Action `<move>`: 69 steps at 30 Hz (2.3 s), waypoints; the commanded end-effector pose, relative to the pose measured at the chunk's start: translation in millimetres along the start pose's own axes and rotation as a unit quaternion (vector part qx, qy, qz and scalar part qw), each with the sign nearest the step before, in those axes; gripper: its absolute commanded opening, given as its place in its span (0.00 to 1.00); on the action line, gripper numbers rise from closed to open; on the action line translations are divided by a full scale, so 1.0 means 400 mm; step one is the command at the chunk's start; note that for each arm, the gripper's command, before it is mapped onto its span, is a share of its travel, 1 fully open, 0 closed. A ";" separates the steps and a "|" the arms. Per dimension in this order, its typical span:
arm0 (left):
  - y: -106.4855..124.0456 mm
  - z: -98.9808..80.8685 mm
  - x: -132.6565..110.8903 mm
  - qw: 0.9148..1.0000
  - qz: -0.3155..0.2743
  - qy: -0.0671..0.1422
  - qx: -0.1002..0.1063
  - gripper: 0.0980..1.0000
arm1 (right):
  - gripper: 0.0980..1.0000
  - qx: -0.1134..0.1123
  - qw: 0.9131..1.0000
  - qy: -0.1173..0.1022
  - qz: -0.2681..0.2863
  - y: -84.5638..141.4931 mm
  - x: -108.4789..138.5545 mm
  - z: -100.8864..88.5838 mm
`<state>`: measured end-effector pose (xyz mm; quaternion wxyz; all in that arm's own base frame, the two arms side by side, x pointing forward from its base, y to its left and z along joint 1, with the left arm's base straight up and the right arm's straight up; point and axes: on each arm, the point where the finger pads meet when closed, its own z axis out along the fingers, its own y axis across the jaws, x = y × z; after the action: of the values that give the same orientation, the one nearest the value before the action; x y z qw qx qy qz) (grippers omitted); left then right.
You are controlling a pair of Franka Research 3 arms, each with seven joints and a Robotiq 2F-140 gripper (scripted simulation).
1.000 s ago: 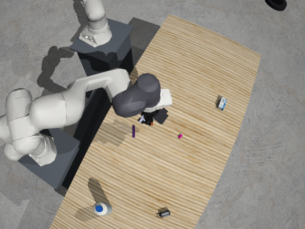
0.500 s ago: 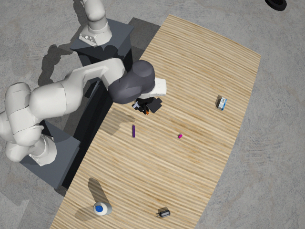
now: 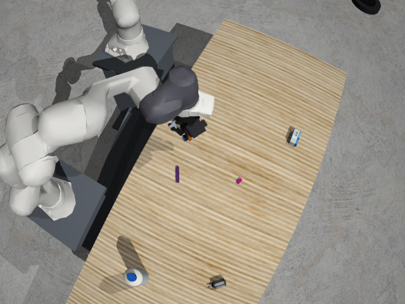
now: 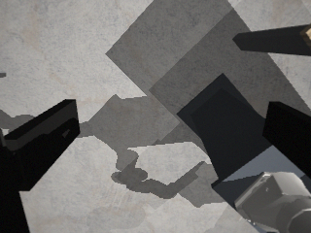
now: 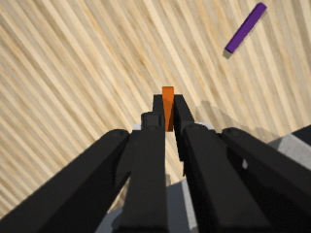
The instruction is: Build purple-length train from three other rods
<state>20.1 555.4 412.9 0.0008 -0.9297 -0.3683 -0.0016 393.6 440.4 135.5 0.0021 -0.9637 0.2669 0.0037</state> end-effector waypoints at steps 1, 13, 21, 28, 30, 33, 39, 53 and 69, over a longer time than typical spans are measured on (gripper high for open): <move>0.001 0.000 -0.003 1.000 0.002 -0.002 0.000 1.00 | 0.03 -0.001 0.999 0.004 0.053 -0.002 -0.002 -0.002; 0.001 0.000 -0.003 1.000 0.002 -0.002 0.000 1.00 | 0.03 -0.001 0.999 0.004 0.053 -0.002 -0.002 -0.002; 0.001 0.000 -0.003 1.000 0.002 -0.002 0.000 1.00 | 0.03 -0.001 0.999 0.004 0.054 -0.002 -0.002 0.024; 0.001 0.000 -0.003 1.000 0.002 -0.002 0.000 1.00 | 0.03 -0.001 0.999 0.004 0.054 -0.003 -0.001 0.093; 0.001 0.000 -0.003 1.000 0.002 -0.002 0.000 1.00 | 0.03 -0.001 0.999 0.004 0.054 -0.003 -0.001 0.093; 0.001 0.000 -0.003 1.000 0.002 -0.002 0.000 1.00 | 0.03 -0.001 0.999 0.004 0.054 -0.003 -0.001 0.127; 0.001 0.000 -0.003 1.000 0.002 -0.002 0.000 1.00 | 0.03 -0.001 0.999 0.004 0.054 -0.004 -0.001 0.185; 0.001 0.000 -0.003 1.000 0.002 -0.002 0.000 1.00 | 0.03 -0.001 0.999 0.004 0.054 -0.004 0.000 0.218; 0.001 0.000 -0.003 1.000 0.002 -0.002 0.000 1.00 | 0.03 -0.001 0.999 0.004 0.054 -0.004 0.000 0.218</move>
<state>20.1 555.4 412.9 0.0007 -0.9297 -0.3683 -0.0016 393.8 442.5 49.5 -0.0001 -0.9486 0.3164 0.0001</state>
